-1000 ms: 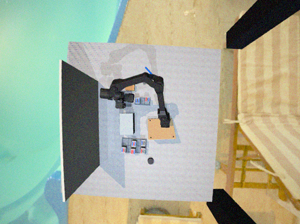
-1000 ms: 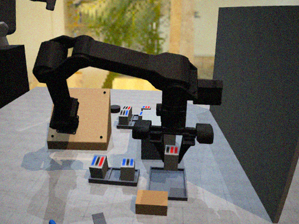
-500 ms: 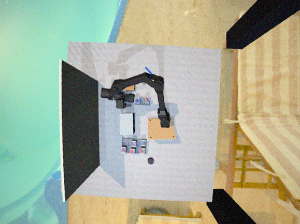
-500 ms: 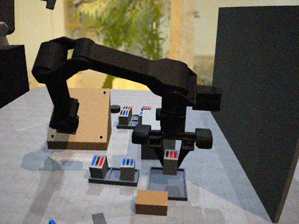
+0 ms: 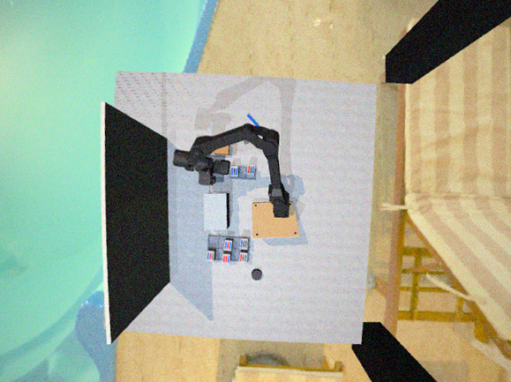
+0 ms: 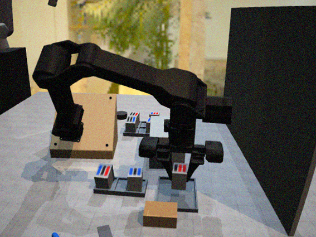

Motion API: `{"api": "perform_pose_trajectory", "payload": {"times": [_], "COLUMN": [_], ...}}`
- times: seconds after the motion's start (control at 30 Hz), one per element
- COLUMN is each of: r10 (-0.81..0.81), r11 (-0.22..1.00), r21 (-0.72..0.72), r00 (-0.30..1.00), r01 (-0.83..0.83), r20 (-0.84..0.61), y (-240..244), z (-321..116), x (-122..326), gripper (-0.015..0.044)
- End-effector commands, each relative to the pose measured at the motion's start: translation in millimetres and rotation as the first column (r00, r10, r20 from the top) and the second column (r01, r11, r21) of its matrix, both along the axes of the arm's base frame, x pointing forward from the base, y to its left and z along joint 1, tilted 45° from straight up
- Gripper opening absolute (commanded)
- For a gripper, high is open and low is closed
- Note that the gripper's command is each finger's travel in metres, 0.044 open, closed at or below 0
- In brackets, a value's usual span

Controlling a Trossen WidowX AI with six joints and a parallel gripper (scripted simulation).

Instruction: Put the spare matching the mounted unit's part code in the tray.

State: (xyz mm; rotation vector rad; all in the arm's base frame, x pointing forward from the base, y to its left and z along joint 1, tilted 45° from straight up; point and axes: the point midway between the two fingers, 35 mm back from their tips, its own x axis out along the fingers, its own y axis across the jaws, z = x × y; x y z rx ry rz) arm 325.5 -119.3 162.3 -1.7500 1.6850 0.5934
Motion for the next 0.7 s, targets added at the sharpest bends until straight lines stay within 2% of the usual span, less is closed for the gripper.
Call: {"api": "perform_pose_trajectory", "payload": {"times": [0.0, 0.67], "r10": [0.005, 0.002], "r11": [1.0, 1.0], "r21": [0.003, 0.002], "r00": [1.0, 1.0], "r01": [-0.005, -0.002], "r20": [-0.006, -0.007], "y": [-2, -14], "z": [-4, -14], "x": [-1, -3], "gripper": [0.0, 0.0]}}
